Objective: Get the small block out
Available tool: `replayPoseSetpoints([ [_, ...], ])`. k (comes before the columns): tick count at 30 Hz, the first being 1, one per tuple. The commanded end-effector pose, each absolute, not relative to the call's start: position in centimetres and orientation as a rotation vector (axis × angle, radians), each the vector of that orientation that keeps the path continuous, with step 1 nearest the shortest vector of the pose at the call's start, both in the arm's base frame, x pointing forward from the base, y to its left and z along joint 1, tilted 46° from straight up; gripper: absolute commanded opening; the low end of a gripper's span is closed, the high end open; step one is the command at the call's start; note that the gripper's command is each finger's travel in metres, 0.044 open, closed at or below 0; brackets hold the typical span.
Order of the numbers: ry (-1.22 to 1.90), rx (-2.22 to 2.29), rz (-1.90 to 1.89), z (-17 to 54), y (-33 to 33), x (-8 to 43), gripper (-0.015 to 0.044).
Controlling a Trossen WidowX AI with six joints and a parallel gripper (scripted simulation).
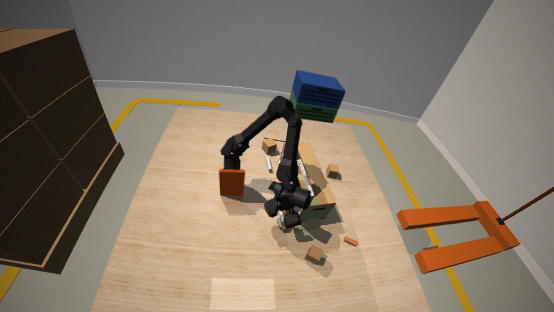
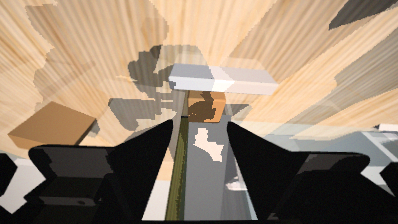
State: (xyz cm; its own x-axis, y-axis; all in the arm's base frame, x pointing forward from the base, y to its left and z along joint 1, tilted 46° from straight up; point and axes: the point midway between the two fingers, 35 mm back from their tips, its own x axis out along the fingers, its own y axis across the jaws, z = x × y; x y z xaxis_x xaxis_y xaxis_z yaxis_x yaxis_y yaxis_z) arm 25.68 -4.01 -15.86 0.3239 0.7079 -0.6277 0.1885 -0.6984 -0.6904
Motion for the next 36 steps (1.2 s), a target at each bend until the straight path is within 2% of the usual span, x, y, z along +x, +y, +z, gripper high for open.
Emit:
replayPoseSetpoints([
  [1,-0.783,-2.074,1.366,-16.4,-3.3,25.3,0.0285],
  [13,-0.786,-2.072,1.364,-17.4,-2.1,25.0,0.0285],
  [21,-0.786,-2.072,1.364,-17.4,-2.1,25.0,0.0075],
  [23,-0.786,-2.072,1.364,-17.4,-2.1,25.0,0.0062],
  [25,-0.785,-2.073,1.364,-17.2,-2.4,25.1,0.0009],
  [36,-0.788,-2.083,1.367,-13.2,-6.4,25.7,0.0],
])
